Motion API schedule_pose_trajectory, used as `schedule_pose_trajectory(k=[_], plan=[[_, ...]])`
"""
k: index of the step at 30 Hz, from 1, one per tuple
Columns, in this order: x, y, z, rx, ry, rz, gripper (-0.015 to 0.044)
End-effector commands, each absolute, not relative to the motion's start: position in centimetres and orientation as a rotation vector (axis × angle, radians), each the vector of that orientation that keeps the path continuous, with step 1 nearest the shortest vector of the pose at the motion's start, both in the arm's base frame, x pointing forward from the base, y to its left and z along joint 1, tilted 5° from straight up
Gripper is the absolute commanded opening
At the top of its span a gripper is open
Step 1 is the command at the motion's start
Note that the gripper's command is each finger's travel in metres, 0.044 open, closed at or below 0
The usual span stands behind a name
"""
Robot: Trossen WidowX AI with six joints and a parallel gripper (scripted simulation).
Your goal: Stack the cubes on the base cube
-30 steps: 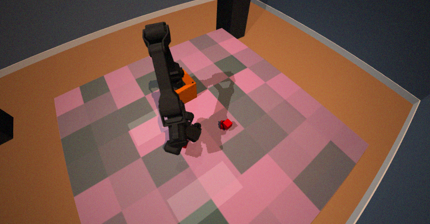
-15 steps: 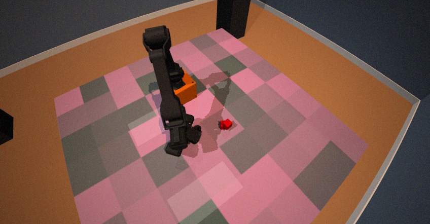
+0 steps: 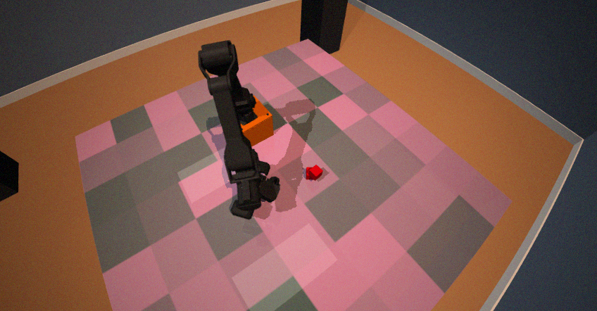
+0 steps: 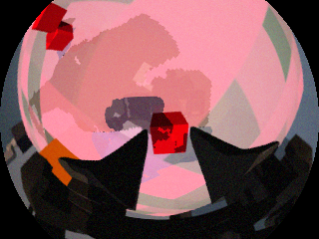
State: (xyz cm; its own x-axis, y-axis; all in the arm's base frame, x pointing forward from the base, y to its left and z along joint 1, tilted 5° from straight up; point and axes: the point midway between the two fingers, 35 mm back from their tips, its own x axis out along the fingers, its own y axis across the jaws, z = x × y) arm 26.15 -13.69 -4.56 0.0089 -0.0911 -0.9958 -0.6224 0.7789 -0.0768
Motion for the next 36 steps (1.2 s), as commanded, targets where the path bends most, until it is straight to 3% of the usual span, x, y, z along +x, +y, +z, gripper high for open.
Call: schedule_pose_trajectory(k=[1,36], plan=[[26.1,-13.7,-4.8,-0.603,1.530,0.459,0.0107],[26.3,-12.9,4.8,-0.603,1.529,0.458,0.0105]])
